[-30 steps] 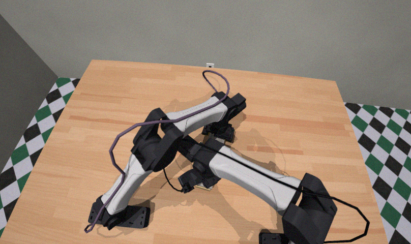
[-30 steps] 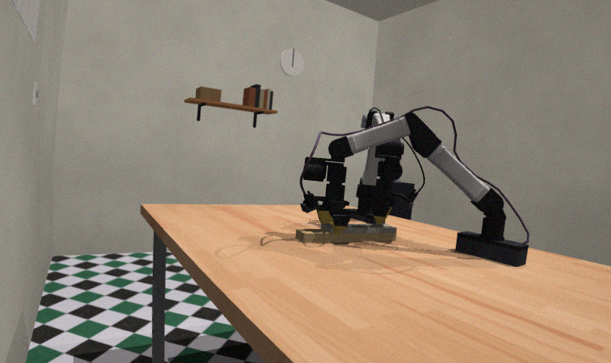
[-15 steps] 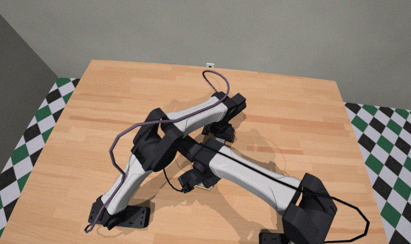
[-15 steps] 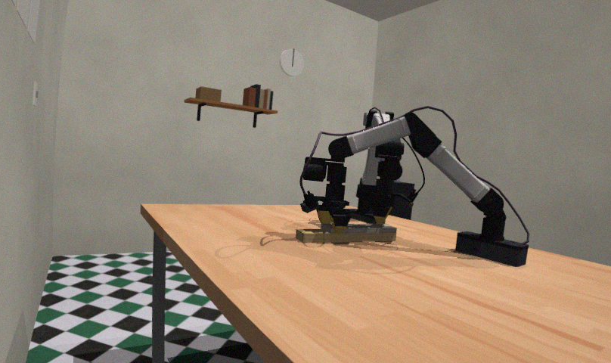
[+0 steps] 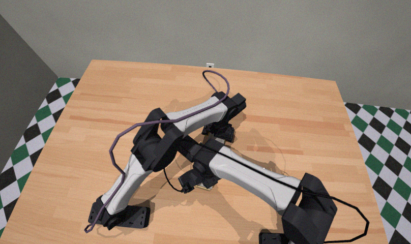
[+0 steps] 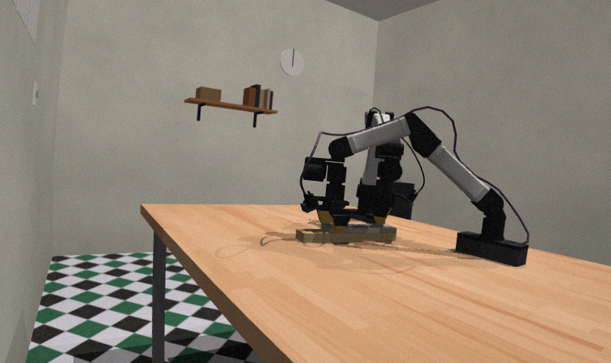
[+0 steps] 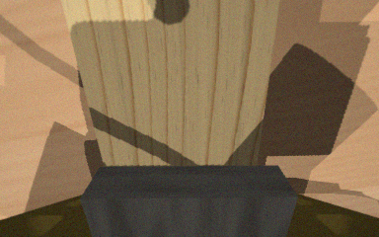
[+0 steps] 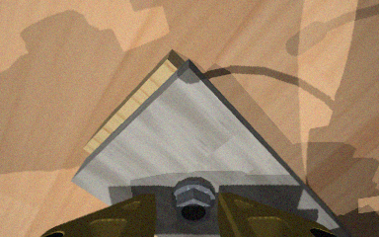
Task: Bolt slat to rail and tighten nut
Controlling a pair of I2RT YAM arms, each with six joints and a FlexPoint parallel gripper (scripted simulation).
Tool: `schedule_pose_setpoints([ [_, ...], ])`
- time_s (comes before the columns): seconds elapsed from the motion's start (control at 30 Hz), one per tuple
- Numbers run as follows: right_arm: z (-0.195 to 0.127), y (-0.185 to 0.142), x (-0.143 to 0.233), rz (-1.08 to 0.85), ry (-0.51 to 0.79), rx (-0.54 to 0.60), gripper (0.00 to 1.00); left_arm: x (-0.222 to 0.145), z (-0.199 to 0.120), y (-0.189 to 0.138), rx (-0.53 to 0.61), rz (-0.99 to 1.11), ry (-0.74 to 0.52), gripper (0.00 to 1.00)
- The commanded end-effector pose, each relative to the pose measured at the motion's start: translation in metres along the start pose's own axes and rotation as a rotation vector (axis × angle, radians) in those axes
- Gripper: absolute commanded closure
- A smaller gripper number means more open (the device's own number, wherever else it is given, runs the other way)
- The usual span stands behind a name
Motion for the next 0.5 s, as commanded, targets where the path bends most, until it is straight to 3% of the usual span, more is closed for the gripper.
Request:
schedule_pose_setpoints([
  [0.0,-0.0048,0.0000,-0.0016,-0.001,-0.017,-0.006,0.72,-0.0003,-0.0069,0.0020,-0.016,0.001,-0.011,0.33],
  [0.33,-0.0048,0.0000,-0.0016,-0.001,-0.017,-0.006,0.86,-0.0003,-0.0069,0.0020,-0.016,0.001,-0.011,0.33],
  [0.47,-0.0048,0.0000,-0.0016,-0.001,-0.017,-0.006,0.86,-0.0003,-0.0069,0.0020,-0.016,0.001,-0.011,0.33],
])
Point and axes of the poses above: on each arm, the point where the finger pads meet when closed, its own z axis out along the fingers, its own x axis across the jaws, y = z × x, the point moved 9 cm from there along -z, back along the fingers, and after that the axes turned 7 degrees about -z, right-handed, at the moved point
